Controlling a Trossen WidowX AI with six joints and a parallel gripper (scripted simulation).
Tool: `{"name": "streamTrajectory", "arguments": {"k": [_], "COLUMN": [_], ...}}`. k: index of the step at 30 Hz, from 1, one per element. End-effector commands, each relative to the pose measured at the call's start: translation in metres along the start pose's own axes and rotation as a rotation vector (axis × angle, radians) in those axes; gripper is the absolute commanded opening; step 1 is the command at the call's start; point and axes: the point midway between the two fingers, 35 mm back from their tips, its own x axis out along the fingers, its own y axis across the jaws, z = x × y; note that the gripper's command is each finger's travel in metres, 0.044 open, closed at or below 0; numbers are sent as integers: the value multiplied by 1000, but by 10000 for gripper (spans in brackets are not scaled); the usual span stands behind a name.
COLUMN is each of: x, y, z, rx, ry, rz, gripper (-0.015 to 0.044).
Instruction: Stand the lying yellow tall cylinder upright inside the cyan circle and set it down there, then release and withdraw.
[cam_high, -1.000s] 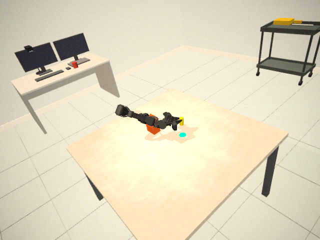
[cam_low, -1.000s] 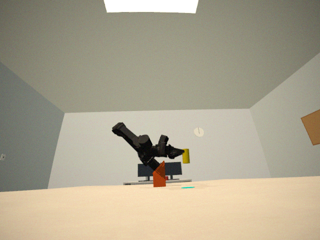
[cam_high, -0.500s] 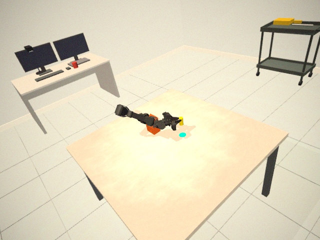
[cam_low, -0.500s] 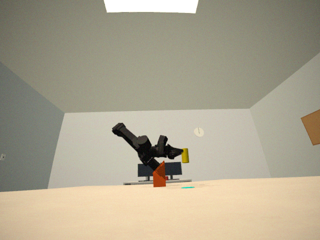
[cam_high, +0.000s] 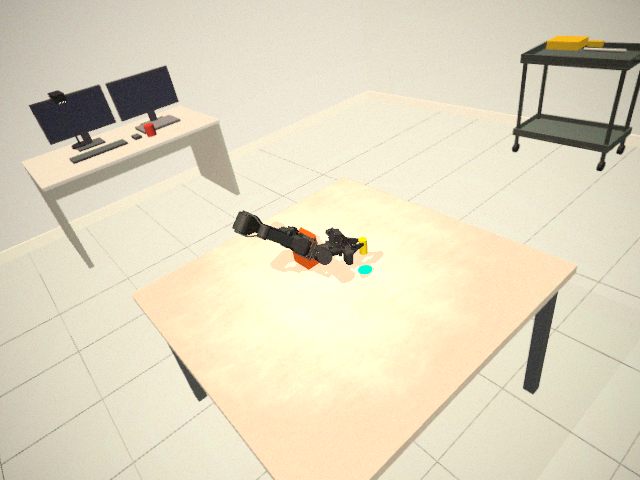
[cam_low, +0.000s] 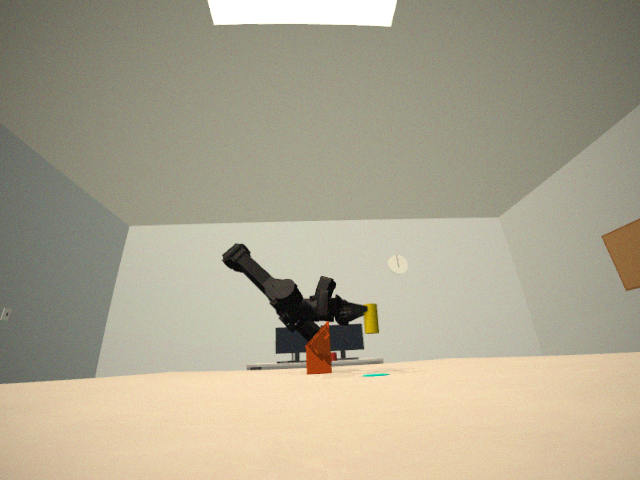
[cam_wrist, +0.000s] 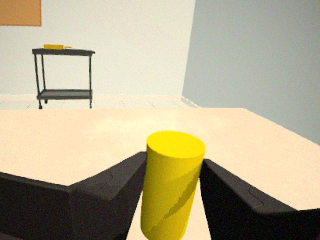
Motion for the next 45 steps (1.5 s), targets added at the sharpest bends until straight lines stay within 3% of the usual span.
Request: {"name": "streamTrajectory", "arguments": {"k": [1, 29, 41, 45], "x": [2, 6, 6, 6], "y": [-2, 3, 4, 4], "z": [-13, -88, -90, -90], "rx": [-2, 6, 6, 6], "ry": [0, -1, 0, 0], "rz": [2, 2, 3, 3], "gripper": [105, 105, 105, 210]}}
